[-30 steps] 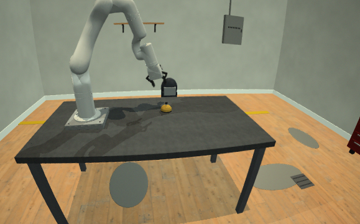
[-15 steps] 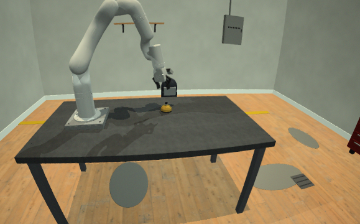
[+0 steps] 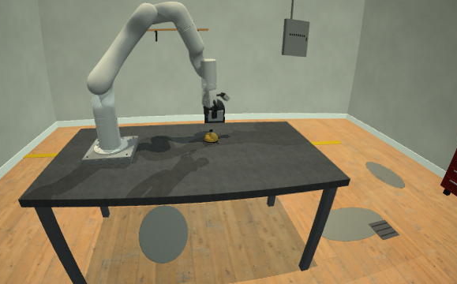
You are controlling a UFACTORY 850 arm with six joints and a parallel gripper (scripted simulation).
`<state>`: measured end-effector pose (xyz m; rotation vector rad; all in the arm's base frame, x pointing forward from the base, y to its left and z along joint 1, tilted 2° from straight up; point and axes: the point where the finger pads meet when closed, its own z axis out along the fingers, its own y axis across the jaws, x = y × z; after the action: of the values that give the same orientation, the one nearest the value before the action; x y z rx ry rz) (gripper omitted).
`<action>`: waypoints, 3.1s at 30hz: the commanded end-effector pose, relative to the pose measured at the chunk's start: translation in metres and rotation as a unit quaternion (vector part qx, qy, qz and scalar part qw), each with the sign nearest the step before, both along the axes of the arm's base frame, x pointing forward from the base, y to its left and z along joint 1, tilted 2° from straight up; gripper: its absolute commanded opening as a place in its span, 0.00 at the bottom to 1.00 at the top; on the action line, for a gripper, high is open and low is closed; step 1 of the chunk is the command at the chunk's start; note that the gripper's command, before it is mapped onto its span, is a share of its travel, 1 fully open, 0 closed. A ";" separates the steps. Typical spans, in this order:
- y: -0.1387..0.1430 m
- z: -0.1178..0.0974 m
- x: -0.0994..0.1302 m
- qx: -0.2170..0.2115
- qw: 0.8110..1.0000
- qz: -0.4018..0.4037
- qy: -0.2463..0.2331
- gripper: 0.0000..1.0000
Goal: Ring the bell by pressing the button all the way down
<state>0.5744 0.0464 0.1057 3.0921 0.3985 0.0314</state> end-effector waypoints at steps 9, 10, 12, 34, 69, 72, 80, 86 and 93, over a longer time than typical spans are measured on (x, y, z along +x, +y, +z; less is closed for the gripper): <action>-0.005 -0.004 0.004 0.012 0.998 -0.059 0.025 0.00; -0.005 -0.004 0.004 0.012 0.998 -0.059 0.025 0.00; -0.005 -0.004 0.004 0.012 0.998 -0.059 0.025 0.00; -0.005 -0.004 0.004 0.012 0.998 -0.059 0.025 0.00; -0.005 -0.011 0.004 0.013 0.998 -0.058 0.025 0.00; -0.005 -0.015 0.004 0.013 0.998 -0.058 0.025 0.00; -0.004 -0.025 0.004 0.013 0.998 -0.058 0.025 0.00; -0.004 -0.037 0.004 0.013 0.998 -0.058 0.025 0.00; -0.004 -0.047 0.004 0.013 0.998 -0.058 0.025 0.00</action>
<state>0.5772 0.0425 0.0626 3.1411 0.2209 -0.0476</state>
